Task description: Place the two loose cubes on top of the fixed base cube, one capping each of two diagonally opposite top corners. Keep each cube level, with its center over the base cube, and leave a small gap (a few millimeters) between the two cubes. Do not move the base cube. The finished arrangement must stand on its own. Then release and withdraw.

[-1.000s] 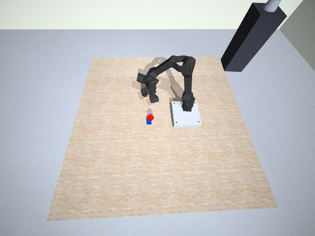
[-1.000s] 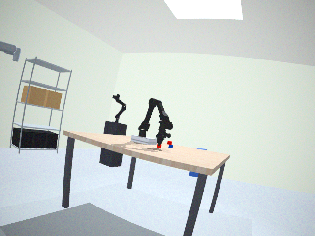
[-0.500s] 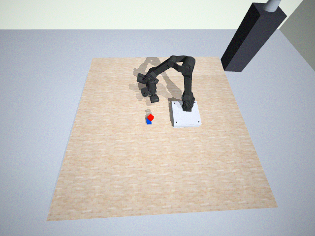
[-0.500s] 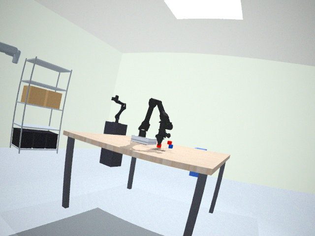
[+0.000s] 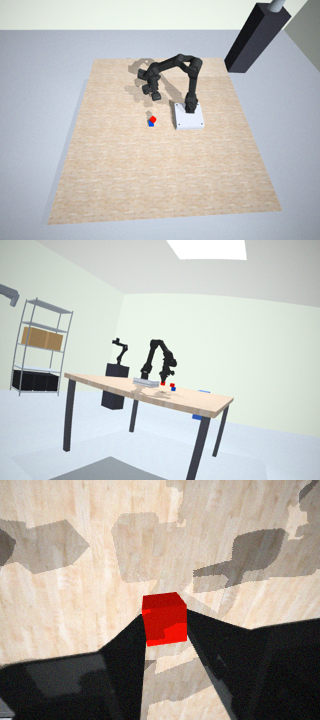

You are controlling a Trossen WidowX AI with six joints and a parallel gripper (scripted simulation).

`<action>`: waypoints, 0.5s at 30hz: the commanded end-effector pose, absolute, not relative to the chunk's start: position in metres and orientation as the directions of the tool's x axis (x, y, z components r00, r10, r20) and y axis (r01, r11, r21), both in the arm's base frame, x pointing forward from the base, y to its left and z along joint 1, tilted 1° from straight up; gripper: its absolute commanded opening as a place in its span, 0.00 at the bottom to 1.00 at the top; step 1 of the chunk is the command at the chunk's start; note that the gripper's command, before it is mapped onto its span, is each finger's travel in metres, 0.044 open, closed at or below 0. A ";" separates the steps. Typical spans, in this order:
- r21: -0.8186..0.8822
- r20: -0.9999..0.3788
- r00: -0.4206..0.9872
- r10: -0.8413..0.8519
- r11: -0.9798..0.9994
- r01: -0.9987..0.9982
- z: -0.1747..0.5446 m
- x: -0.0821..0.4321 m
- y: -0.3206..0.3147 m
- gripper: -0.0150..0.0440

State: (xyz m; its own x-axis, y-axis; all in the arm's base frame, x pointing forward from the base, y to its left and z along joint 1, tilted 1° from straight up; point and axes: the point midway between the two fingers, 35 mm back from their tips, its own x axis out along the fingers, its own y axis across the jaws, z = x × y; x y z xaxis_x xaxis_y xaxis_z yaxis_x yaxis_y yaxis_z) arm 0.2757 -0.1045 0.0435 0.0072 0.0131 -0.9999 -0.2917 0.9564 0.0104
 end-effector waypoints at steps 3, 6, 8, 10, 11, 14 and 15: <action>-0.002 -1.000 0.018 0.003 0.956 -0.294 0.067 0.277 -0.106 0.43; -0.002 -1.000 0.018 0.003 0.956 -0.294 0.076 0.276 -0.105 0.43; -0.002 -1.000 0.018 0.003 0.956 -0.294 0.083 0.275 -0.105 0.43; -0.002 -1.000 0.017 0.003 0.956 -0.294 0.089 0.274 -0.105 0.43; -0.002 -1.000 0.017 0.003 0.956 -0.294 0.093 0.273 -0.105 0.43; -0.002 -1.000 0.017 0.003 0.956 -0.294 0.102 0.272 -0.104 0.43; -0.002 -1.000 0.017 0.003 0.956 -0.294 0.103 0.271 -0.104 0.43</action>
